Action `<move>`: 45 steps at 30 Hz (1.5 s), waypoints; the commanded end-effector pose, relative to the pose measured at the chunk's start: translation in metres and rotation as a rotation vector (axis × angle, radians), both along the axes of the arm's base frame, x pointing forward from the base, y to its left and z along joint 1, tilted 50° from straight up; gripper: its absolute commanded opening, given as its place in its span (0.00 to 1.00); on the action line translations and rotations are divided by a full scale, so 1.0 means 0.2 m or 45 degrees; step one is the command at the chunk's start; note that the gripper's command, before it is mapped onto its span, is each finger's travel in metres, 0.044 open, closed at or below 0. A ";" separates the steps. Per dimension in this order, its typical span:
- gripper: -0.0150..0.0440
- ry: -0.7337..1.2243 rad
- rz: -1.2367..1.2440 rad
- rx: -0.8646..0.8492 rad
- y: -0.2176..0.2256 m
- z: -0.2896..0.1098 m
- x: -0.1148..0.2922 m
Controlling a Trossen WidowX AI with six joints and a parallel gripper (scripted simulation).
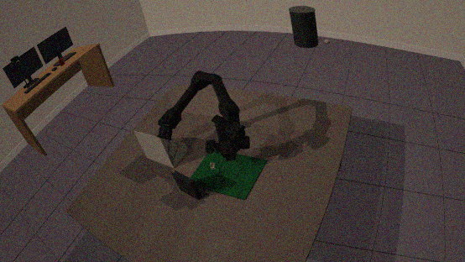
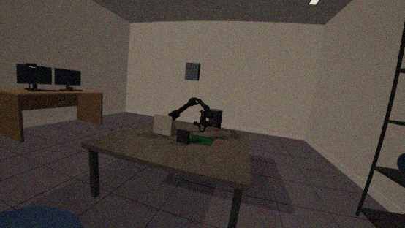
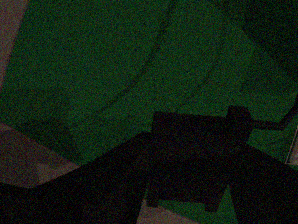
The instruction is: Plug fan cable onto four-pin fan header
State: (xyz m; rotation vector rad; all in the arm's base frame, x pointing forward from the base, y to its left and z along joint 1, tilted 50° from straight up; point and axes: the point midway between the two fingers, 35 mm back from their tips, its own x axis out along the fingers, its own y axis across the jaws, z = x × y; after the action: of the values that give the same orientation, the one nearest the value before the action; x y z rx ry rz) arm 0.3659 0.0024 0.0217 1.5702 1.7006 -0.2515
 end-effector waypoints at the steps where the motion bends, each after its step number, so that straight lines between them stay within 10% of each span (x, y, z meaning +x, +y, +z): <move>1: 0.25 0.022 0.005 -0.039 0.01 -0.01 -0.01; 45: 0.25 0.160 -0.004 -0.767 0.12 -0.18 -0.09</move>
State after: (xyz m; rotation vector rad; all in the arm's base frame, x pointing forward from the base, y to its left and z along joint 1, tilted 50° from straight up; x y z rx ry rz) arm 0.3475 0.0274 -0.0143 1.1429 1.5499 -0.7684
